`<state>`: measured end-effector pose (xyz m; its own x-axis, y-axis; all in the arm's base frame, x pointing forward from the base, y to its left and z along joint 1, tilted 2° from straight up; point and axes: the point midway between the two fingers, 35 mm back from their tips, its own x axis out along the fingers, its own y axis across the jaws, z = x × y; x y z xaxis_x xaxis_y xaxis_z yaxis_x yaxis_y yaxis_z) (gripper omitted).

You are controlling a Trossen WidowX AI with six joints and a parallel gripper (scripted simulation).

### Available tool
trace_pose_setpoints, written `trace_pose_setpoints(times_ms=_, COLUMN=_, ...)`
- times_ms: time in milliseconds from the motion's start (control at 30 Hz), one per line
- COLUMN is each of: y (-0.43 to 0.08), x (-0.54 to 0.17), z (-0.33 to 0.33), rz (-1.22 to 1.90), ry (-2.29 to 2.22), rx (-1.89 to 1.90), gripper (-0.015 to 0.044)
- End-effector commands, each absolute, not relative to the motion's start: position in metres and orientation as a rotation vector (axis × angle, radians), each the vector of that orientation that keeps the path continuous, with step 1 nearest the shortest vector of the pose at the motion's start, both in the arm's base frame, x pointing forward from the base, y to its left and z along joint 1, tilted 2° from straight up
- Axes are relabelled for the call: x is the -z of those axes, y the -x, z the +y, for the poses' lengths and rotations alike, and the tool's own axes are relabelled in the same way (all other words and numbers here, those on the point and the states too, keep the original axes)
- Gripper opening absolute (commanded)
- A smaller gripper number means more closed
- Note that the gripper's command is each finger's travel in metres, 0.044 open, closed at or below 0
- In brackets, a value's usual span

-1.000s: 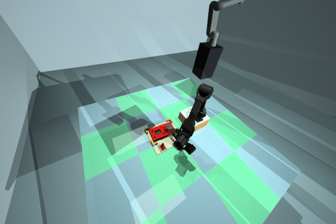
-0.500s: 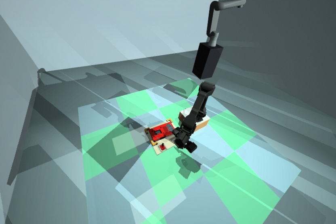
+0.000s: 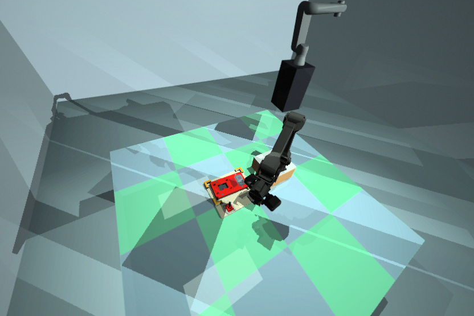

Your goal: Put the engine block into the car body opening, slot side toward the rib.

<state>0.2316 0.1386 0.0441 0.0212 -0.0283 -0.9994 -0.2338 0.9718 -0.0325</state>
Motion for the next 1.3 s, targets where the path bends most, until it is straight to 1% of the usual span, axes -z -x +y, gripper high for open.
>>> trace_pose_setpoints(times_ms=0, y=-0.23, x=-0.059, z=0.139, rz=1.543, ry=0.203, rx=-0.154, gripper=0.0)
trace_pose_setpoints(times_ms=233, y=-0.228, x=-0.073, z=0.138, rz=1.545, ry=0.202, rx=-0.15, gripper=0.0)
trace_pose_setpoints(times_ms=400, y=-0.229, x=-0.054, z=0.138, rz=1.545, ry=0.202, rx=-0.15, gripper=0.0)
trace_pose_setpoints(times_ms=800, y=-0.227, x=-0.057, z=0.139, rz=1.491, ry=0.197, rx=-0.155, gripper=0.0)
trace_pose_setpoints(times_ms=967, y=-0.224, x=-0.056, z=0.138, rz=1.376, ry=0.19, rx=-0.163, gripper=0.0)
trace_pose_setpoints(times_ms=1267, y=-0.214, x=-0.051, z=0.136, rz=1.076, ry=0.165, rx=-0.183, gripper=0.0)
